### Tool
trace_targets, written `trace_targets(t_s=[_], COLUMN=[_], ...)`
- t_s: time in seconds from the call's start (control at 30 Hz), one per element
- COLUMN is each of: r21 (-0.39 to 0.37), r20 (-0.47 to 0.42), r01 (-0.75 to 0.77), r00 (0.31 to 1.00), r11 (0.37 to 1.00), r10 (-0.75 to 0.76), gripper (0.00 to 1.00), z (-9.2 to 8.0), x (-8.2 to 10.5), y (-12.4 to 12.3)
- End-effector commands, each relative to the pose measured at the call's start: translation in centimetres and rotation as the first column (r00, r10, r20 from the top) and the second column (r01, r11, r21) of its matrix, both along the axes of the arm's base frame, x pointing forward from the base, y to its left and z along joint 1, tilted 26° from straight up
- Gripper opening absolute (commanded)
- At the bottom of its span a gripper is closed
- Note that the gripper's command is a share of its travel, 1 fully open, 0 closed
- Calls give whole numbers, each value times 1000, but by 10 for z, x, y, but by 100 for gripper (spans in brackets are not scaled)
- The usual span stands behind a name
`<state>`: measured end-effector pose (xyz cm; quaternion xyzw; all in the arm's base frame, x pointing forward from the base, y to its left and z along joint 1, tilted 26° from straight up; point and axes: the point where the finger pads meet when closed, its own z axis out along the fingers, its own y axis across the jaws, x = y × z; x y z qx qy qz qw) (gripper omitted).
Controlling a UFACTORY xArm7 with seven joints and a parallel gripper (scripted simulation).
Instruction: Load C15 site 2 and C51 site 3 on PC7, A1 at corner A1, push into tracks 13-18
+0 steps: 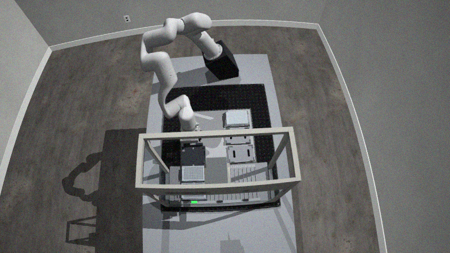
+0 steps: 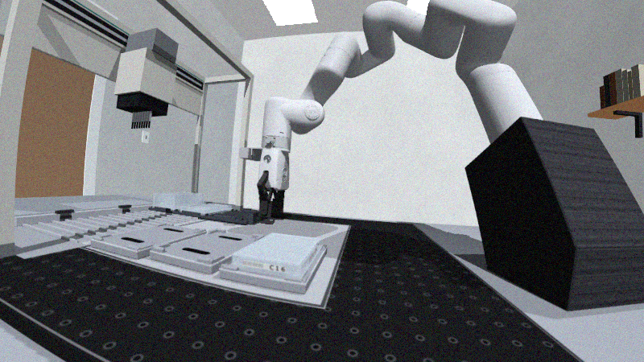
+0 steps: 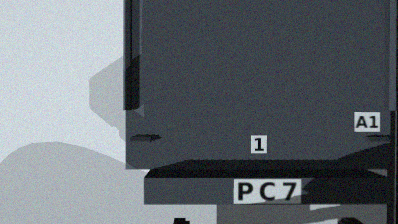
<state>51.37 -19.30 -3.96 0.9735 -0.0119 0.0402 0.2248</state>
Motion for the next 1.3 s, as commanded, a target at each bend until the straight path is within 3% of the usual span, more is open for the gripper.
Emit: trace_targets(t_s=[0.0,1.27], r21=[0,0], r20=[4,4], r01=[-2,-2], r00=[1000,1000], r11=[1000,1000], r10=[2,2], gripper=[82,82], z=[4,55], x=[2,-3], y=[2,27])
